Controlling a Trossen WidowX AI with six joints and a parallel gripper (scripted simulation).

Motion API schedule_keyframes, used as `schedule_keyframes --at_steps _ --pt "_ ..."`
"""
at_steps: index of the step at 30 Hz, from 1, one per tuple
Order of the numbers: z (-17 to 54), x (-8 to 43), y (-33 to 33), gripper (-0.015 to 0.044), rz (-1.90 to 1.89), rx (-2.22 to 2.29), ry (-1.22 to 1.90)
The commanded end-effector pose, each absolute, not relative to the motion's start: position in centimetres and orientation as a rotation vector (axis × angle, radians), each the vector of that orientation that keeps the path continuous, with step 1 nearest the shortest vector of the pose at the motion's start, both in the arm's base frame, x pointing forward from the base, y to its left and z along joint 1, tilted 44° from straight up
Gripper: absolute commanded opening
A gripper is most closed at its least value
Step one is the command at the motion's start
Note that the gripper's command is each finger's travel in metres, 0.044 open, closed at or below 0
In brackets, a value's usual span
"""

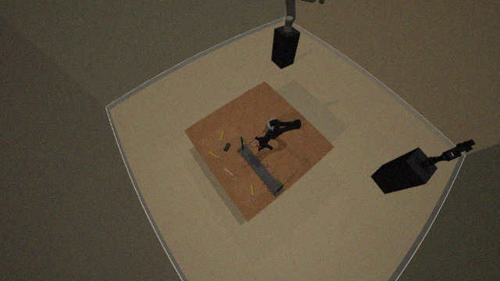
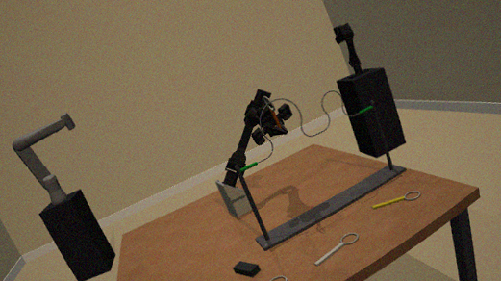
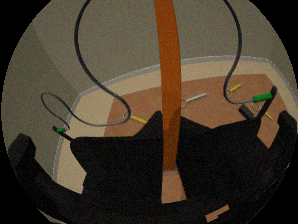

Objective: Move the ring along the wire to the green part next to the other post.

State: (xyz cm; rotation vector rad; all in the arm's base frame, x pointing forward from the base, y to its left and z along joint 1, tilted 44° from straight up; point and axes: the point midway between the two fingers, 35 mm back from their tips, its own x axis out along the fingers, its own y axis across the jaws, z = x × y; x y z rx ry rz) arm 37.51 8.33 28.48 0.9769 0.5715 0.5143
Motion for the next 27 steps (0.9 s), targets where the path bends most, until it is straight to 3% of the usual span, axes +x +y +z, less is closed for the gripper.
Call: schedule_keyframes --at_steps 1,27 --pt "28.8 37.4 8.4 -0.015 0.525 1.028 0.565" --pt "30.0 37.4 8.9 -0.015 0.574 1.36 0.538"
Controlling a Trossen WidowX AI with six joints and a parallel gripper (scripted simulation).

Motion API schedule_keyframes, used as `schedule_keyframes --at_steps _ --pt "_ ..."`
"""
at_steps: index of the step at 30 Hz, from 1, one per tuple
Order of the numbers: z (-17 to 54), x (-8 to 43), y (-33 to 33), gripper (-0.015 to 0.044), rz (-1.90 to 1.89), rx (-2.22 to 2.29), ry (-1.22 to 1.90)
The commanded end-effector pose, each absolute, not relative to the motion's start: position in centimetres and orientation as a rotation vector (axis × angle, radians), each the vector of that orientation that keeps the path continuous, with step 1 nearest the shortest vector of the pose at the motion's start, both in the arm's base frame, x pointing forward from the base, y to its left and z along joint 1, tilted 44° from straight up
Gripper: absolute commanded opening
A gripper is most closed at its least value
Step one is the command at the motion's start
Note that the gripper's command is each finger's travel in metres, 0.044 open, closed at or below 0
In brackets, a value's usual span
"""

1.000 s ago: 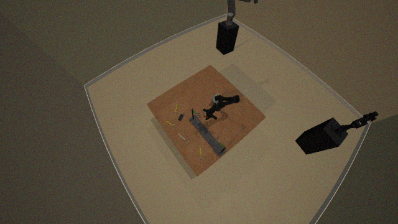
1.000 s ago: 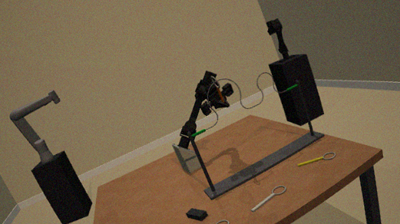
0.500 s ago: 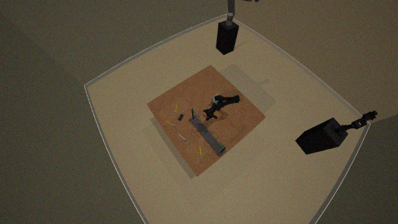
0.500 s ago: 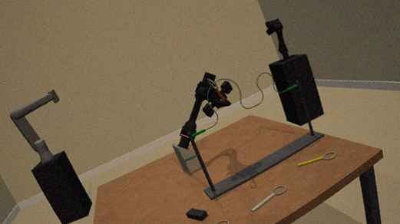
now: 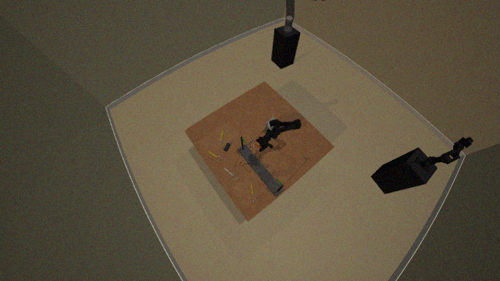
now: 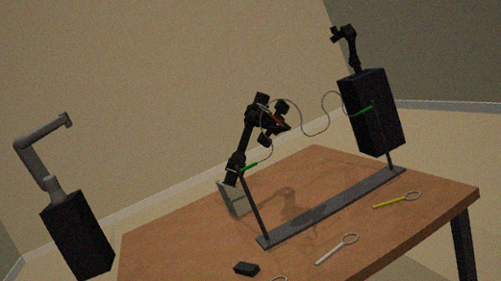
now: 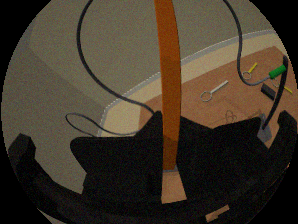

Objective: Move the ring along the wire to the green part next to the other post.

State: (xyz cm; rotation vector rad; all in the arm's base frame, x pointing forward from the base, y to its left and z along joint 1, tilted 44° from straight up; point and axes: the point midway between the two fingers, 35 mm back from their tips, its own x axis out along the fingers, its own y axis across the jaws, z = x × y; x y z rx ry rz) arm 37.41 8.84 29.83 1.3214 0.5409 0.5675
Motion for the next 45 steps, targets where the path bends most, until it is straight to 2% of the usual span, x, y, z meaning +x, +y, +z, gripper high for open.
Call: schedule_keyframes --at_steps 1,45 --pt "30.0 37.4 8.9 -0.015 0.575 1.373 0.536" --pt "32.1 37.6 8.7 -0.015 0.64 1.938 0.459"
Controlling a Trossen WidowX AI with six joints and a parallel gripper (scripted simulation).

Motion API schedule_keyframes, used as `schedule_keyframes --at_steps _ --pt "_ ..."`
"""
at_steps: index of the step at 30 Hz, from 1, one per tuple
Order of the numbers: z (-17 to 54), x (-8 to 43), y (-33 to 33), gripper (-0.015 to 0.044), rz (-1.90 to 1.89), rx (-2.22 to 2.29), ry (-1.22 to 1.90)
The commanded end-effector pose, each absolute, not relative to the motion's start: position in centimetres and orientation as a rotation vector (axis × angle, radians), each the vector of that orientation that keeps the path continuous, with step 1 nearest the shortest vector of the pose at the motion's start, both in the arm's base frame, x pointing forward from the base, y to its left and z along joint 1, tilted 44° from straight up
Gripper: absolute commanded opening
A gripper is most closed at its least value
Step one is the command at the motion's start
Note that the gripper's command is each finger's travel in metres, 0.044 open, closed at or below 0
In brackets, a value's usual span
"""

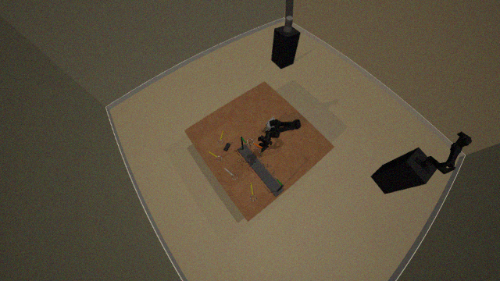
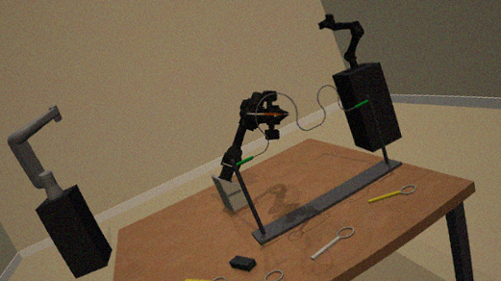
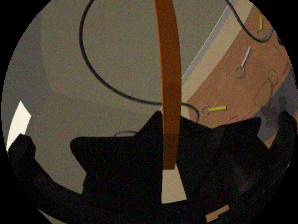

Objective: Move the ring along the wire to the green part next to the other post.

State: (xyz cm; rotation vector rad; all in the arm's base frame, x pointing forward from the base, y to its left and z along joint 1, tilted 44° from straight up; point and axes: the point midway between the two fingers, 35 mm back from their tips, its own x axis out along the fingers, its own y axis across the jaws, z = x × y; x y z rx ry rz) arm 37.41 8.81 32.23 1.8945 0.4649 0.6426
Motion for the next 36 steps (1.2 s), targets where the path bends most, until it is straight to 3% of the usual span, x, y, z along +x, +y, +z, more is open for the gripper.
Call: schedule_keyframes --at_steps 1,36 --pt "32.2 37.6 8.7 -0.015 0.641 1.951 0.457" --pt "33.6 37.8 7.8 -0.015 0.675 2.399 0.365"
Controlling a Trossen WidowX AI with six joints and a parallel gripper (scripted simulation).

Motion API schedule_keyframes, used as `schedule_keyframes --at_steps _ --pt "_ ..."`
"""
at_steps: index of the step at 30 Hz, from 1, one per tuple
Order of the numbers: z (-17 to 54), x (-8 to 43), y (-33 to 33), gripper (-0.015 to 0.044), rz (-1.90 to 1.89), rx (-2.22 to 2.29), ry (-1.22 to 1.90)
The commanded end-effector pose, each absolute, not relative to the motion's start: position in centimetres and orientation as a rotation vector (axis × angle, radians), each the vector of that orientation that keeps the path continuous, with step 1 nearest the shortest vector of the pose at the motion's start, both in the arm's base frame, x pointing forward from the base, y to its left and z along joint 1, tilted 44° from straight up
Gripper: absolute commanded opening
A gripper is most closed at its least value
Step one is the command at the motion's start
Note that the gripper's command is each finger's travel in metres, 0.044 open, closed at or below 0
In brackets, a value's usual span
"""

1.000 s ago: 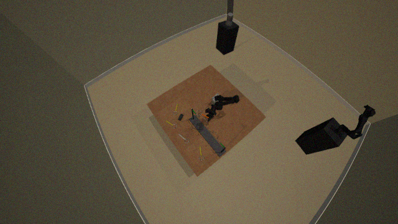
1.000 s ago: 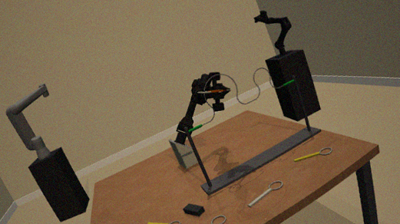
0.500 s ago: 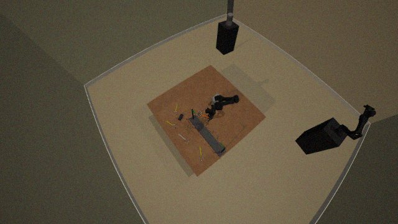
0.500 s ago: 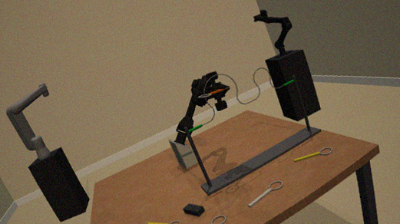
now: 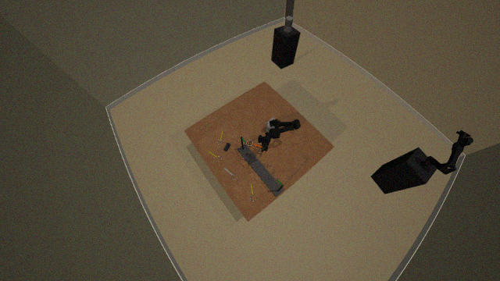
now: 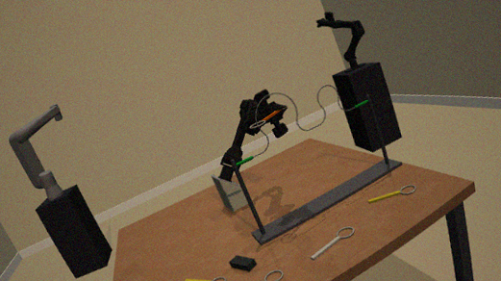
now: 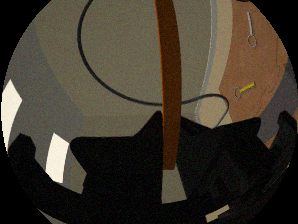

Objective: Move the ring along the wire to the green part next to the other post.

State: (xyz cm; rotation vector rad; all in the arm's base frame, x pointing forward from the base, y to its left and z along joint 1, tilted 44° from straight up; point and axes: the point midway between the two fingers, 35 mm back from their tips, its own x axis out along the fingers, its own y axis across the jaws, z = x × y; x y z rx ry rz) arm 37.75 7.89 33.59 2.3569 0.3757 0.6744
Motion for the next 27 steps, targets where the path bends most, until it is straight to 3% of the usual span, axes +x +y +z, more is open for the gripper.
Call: schedule_keyframes --at_steps 1,27 --pt "33.64 37.85 7.75 -0.015 0.675 2.411 0.362" --pt "34.04 37.96 7.33 -0.015 0.688 2.682 0.29"
